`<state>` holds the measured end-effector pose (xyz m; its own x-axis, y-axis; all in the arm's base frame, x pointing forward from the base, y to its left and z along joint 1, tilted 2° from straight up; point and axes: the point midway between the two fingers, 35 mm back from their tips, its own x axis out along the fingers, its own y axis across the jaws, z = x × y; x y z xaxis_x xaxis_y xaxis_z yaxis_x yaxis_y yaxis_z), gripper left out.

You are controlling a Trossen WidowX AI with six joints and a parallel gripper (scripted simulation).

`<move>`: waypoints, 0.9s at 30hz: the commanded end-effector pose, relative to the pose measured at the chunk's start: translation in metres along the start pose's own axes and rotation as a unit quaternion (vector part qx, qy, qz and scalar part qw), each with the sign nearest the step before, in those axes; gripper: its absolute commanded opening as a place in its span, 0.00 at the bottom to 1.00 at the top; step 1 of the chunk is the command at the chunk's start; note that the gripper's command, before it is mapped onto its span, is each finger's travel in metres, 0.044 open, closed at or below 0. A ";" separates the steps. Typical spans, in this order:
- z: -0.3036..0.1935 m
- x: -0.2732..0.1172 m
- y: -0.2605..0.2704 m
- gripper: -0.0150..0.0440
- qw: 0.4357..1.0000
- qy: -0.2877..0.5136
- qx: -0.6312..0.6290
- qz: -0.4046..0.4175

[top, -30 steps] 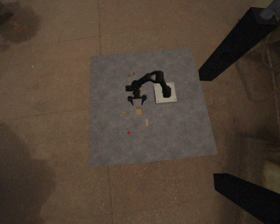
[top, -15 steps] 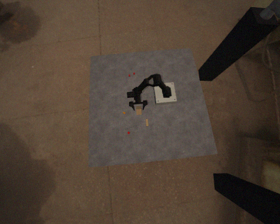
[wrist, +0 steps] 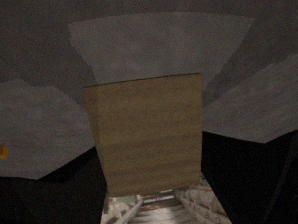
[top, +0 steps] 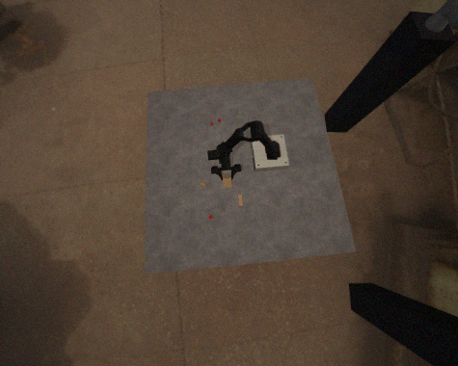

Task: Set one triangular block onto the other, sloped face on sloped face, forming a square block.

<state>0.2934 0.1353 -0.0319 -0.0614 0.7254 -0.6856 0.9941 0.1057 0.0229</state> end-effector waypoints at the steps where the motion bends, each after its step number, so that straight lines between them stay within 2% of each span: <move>1: 0.000 0.000 0.000 0.61 1.000 0.000 -0.001 0.000; 9: -0.011 -0.011 0.003 0.25 1.000 0.000 -0.001 0.001; 27: -0.069 -0.069 0.002 0.25 1.000 0.000 0.000 0.000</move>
<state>0.2935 0.1325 0.0468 -0.0705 0.7239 -0.6863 0.9946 0.1033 0.0069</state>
